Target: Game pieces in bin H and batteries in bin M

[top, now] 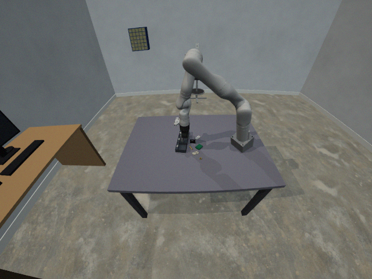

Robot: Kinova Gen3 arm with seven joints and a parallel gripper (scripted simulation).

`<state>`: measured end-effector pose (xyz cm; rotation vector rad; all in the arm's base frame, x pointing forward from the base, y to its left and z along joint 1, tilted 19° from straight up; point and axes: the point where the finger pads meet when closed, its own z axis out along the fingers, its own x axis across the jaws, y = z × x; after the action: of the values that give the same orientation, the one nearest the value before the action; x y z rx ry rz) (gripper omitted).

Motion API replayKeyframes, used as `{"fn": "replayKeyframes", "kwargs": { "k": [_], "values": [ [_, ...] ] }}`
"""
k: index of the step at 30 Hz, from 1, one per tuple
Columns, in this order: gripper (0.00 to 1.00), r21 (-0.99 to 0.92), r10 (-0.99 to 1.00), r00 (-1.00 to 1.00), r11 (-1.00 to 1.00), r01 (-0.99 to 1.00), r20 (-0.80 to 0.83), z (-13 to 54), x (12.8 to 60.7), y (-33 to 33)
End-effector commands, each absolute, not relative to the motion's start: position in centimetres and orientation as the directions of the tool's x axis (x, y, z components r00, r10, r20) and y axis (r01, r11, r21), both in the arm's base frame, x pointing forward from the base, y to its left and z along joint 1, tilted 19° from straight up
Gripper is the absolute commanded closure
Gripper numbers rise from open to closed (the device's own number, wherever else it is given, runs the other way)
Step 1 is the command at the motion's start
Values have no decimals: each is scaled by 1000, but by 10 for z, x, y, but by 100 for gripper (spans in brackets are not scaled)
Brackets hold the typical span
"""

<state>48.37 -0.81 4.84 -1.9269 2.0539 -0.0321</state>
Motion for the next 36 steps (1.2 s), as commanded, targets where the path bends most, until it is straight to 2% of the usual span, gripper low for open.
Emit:
{"fn": "replayKeyframes", "kwargs": {
  "k": [1,31,36],
  "values": [
    [69,-241,-976,-34,87,-967,-217,54,485,-9],
    [69,-241,-976,-34,87,-967,-217,90,475,-16],
    [69,-241,-976,-34,87,-967,-217,94,475,4]
  ]
}}
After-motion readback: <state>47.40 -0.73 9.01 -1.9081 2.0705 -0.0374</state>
